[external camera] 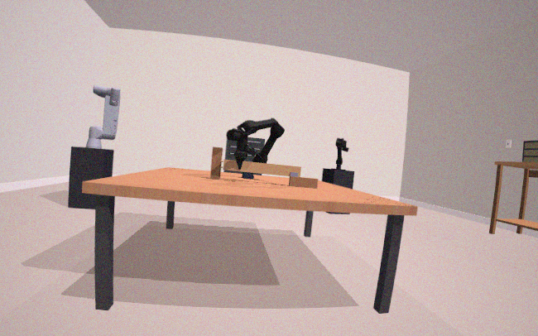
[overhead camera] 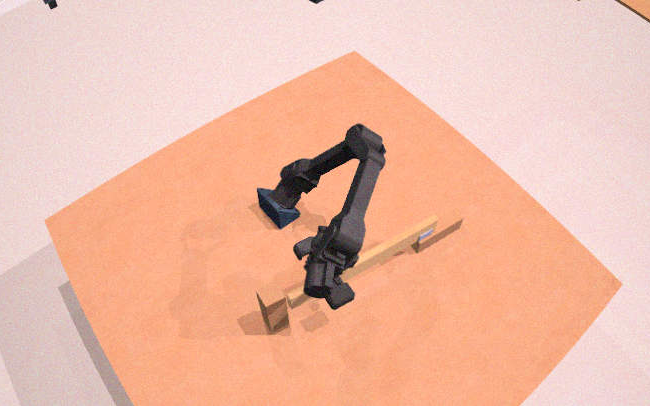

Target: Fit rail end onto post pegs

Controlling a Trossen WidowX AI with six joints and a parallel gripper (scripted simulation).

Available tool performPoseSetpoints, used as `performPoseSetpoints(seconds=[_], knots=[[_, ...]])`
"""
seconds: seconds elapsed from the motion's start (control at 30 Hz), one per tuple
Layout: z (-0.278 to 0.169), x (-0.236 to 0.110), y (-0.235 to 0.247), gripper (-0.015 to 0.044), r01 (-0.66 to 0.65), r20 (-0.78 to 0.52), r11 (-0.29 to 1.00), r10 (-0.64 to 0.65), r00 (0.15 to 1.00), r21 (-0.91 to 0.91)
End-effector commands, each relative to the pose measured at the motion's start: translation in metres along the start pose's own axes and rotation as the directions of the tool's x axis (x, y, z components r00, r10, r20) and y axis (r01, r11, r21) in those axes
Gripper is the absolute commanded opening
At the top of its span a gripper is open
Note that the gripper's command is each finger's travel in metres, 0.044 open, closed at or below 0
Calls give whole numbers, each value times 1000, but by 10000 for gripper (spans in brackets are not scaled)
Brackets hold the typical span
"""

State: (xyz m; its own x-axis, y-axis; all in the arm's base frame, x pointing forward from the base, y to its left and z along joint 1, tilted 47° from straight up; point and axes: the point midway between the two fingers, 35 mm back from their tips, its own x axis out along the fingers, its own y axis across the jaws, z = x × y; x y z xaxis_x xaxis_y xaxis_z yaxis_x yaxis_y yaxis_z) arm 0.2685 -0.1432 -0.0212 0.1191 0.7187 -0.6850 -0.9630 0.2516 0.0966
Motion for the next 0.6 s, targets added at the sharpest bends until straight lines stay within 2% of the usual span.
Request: performPoseSetpoints(seconds=[0.0, 0.57], knots=[[-2, -2, -1, 0, 7, -2, 1000, -7, 1000, -2], [-8, -2, -1, 0, 7, -2, 1000, -7, 1000, -2]])
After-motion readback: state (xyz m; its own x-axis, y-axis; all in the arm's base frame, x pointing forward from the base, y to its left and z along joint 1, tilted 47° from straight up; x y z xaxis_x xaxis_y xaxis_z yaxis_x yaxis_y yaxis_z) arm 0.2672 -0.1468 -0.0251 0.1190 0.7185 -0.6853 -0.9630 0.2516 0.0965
